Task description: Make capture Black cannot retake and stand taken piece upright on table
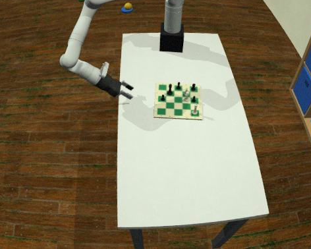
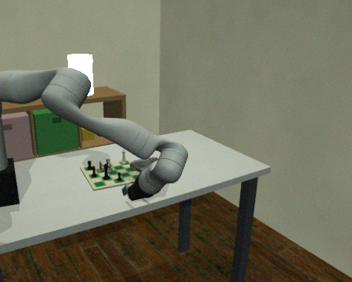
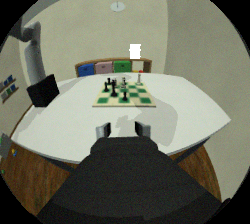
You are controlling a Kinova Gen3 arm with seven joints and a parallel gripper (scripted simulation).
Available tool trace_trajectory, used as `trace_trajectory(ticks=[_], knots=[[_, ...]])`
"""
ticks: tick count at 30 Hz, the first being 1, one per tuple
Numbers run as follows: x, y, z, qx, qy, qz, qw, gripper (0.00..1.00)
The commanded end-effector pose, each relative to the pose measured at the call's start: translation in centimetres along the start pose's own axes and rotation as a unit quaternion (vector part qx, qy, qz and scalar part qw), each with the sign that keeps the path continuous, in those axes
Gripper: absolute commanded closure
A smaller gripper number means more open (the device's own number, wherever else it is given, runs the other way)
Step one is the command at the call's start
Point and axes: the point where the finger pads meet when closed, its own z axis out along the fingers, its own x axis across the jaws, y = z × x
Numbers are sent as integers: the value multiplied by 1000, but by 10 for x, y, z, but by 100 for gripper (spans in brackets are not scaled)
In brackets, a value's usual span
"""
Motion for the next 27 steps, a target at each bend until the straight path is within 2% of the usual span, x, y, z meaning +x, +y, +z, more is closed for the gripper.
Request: trace_trajectory(ticks=[1,9,20,27], knots=[[1,-1,-1,-1,1,-1,1000,0],[1,-14,-13,0,0,-1,1000,0],[2,-62,-57,0,0,-1,1000,0],[2,-67,-61,0,0,-1,1000,0]])
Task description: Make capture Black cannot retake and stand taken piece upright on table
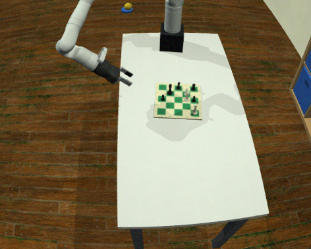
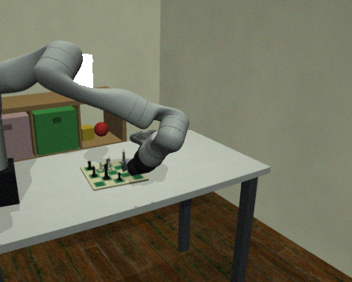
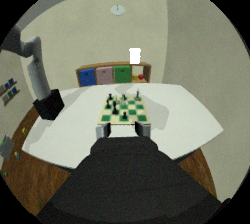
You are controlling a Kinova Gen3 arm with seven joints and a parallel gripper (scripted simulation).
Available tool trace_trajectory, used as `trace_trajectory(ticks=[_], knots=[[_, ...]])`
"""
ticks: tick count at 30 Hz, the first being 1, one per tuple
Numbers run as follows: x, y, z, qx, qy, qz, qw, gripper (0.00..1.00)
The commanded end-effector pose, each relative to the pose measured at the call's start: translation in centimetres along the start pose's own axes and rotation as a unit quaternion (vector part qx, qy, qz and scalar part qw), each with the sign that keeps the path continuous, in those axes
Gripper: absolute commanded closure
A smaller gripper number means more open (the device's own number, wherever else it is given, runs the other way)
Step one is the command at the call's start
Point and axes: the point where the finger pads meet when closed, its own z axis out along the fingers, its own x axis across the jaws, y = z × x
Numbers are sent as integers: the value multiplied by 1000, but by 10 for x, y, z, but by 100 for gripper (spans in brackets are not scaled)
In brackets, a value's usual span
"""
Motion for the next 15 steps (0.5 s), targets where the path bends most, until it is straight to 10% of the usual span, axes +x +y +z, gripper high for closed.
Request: trace_trajectory(ticks=[1,7,15], knots=[[0,-1,-1,-1,0,-1,1000,0],[2,-9,8,-14,-15,-16,1000,0],[6,-47,51,-83,-88,-103,987,0]])
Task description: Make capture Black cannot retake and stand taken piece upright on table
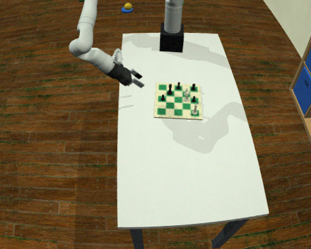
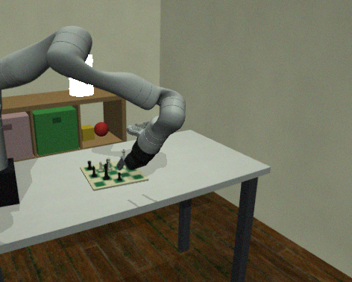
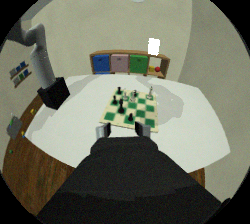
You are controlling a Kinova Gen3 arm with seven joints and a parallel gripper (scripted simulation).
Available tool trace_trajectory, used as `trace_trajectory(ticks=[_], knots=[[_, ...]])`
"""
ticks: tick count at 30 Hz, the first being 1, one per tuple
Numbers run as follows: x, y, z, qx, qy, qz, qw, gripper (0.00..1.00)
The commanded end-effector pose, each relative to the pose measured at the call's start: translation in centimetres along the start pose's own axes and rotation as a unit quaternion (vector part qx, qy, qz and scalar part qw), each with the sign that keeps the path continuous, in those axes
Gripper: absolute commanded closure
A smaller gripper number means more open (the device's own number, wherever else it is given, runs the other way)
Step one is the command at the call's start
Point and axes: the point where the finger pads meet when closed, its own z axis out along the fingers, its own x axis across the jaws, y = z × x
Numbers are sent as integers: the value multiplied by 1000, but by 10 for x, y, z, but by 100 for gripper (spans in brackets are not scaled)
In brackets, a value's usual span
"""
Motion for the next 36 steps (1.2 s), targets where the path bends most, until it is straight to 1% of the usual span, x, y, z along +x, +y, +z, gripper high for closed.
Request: trace_trajectory(ticks=[1,4,6,7,8,11,12,14,16,18,21,24,26,28,31,33,36], knots=[[9,-23,4,-12,-20,-29,999,0],[15,-51,26,-59,-64,-97,992,0],[17,-71,42,-92,-93,-151,980,0],[17,-71,42,-92,-93,-151,980,0],[18,-82,49,-109,-108,-181,972,0],[18,-113,71,-157,-147,-274,937,0],[18,-113,71,-157,-147,-274,937,0],[17,-134,84,-184,-169,-338,907,0],[15,-154,96,-207,-187,-399,873,0],[15,-154,96,-207,-187,-399,873,0],[9,-181,112,-231,-207,-481,820,0],[3,-203,124,-245,-220,-545,771,0],[-1,-214,130,-250,-225,-576,745,0],[-5,-222,134,-253,-229,-598,726,0],[-8,-229,138,-254,-232,-615,709,0],[-8,-230,138,-255,-232,-619,706,0],[-9,-230,139,-255,-232,-620,705,0]])
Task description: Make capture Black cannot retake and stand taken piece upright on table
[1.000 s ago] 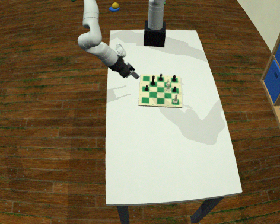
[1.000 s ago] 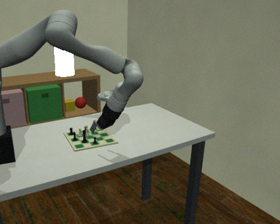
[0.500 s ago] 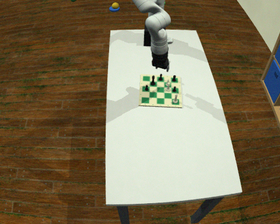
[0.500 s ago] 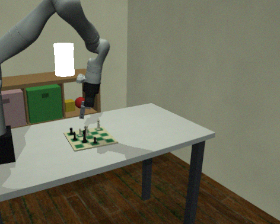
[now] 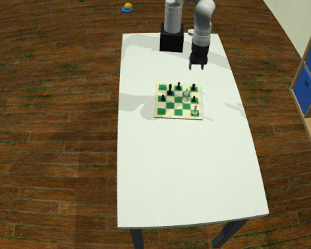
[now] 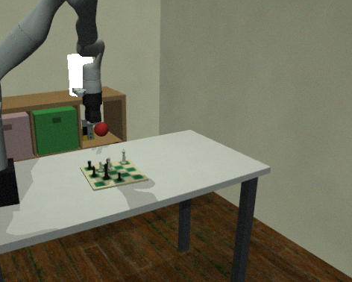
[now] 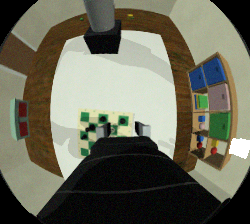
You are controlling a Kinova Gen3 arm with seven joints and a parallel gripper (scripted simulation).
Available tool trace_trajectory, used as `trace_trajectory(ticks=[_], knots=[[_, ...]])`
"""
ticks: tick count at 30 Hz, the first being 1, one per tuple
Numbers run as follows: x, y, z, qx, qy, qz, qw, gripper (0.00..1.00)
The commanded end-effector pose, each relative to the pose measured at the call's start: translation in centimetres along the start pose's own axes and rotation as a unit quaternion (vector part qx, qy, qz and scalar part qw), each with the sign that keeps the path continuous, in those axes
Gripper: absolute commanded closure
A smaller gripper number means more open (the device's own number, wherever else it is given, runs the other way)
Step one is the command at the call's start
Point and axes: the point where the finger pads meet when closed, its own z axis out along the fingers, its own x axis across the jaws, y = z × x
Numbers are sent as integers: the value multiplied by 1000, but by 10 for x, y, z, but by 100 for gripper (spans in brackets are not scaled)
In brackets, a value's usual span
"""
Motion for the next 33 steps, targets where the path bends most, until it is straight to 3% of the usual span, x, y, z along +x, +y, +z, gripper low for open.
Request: trace_trajectory(ticks=[1,20,33], knots=[[1,0,-1,-2,-1,-4,1000,0],[1,0,-1,-2,-2,-10,1000,0],[-2,-5,7,3,-4,-116,993,0]])
